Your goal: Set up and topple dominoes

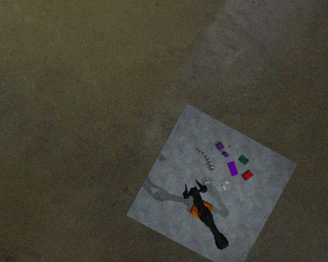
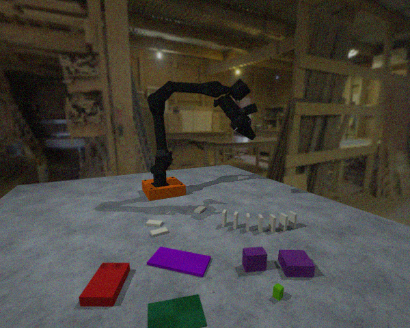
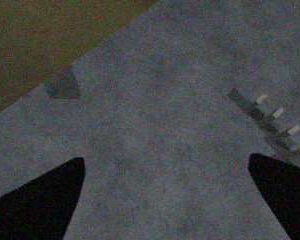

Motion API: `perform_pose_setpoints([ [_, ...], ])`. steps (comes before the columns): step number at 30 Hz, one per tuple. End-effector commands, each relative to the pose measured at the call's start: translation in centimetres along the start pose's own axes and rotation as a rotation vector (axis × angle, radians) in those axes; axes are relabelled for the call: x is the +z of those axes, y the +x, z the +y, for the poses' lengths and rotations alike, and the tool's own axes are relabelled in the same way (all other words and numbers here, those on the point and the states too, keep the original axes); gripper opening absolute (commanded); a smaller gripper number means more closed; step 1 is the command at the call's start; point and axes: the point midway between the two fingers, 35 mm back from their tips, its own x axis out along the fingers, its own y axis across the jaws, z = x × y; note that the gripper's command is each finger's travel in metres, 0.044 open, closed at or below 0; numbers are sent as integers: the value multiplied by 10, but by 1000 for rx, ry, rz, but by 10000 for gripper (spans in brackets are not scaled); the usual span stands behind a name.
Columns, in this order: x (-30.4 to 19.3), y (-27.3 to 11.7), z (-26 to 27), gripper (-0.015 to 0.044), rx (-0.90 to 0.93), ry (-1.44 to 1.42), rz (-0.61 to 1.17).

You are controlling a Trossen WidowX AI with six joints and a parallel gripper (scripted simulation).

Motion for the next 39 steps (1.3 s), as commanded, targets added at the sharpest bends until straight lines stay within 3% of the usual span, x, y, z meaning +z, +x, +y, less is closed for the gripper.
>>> perform_pose_setpoints([
  [1, -41, 29, -55, 440, -92, 305, 149],
  [10, -132, 49, -145, 440, -342, 995, 360],
  [17, -219, 37, -192, 440, -605, 1590, 484],
  [29, -228, 35, -195, 440, -626, 1633, 492],
  [39, -271, 83, -197, 440, -626, 1633, 492],
])
